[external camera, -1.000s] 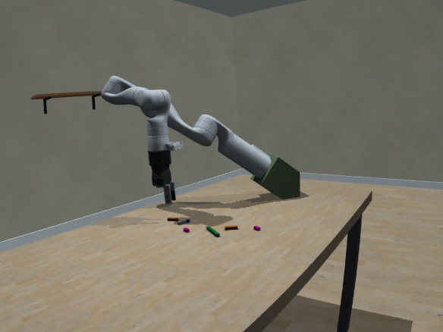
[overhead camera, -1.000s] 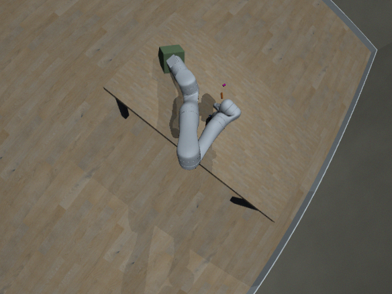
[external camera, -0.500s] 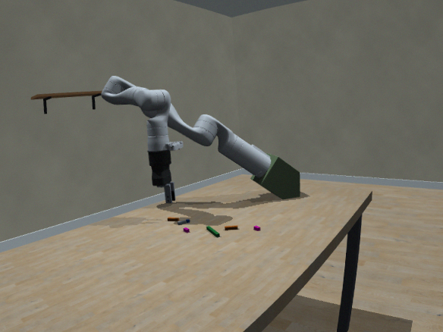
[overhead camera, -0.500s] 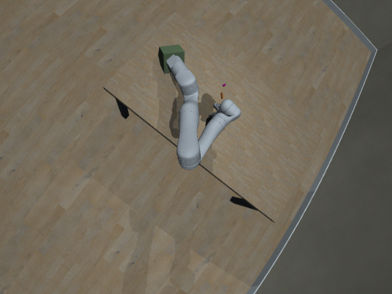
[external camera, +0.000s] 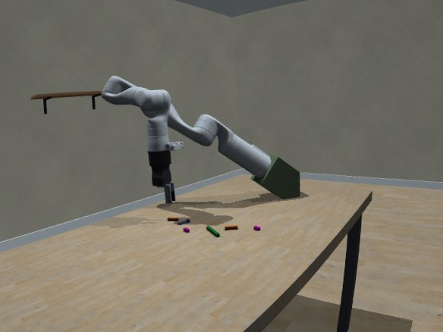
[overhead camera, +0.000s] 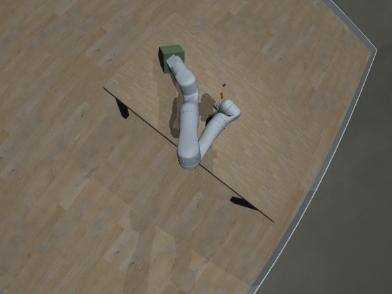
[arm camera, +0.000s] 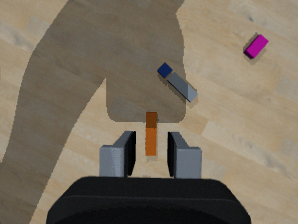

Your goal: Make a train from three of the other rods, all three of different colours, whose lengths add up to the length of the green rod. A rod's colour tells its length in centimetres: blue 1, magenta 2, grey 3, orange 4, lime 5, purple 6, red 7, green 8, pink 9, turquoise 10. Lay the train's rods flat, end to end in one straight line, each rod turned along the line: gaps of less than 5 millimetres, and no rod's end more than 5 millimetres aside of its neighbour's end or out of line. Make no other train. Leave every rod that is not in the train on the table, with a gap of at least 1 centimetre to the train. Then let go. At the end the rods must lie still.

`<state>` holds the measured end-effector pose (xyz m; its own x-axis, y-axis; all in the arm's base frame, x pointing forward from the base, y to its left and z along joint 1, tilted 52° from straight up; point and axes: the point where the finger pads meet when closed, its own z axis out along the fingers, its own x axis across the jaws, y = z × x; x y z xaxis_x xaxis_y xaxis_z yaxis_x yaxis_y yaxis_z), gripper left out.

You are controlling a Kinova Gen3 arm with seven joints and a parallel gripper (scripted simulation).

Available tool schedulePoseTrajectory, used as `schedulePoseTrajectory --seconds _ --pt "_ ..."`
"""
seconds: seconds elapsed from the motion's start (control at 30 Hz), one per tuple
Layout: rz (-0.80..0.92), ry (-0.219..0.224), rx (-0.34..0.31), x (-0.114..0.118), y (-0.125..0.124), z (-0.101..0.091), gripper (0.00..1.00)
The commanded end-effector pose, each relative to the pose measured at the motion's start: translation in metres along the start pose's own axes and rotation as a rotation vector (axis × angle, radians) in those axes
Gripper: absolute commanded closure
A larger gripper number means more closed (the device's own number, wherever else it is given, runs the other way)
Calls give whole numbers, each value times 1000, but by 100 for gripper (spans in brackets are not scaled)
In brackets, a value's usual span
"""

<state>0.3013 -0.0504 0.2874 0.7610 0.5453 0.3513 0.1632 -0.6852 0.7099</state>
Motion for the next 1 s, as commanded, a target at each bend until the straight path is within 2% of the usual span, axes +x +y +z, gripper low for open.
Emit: schedulePoseTrajectory --seconds 0.0,0.6,0.97 --pt "0 0 0 0 0 0 46" --pt "0 0 0 0 0 17 46" --pt "0 0 0 -1 -1 38 46"
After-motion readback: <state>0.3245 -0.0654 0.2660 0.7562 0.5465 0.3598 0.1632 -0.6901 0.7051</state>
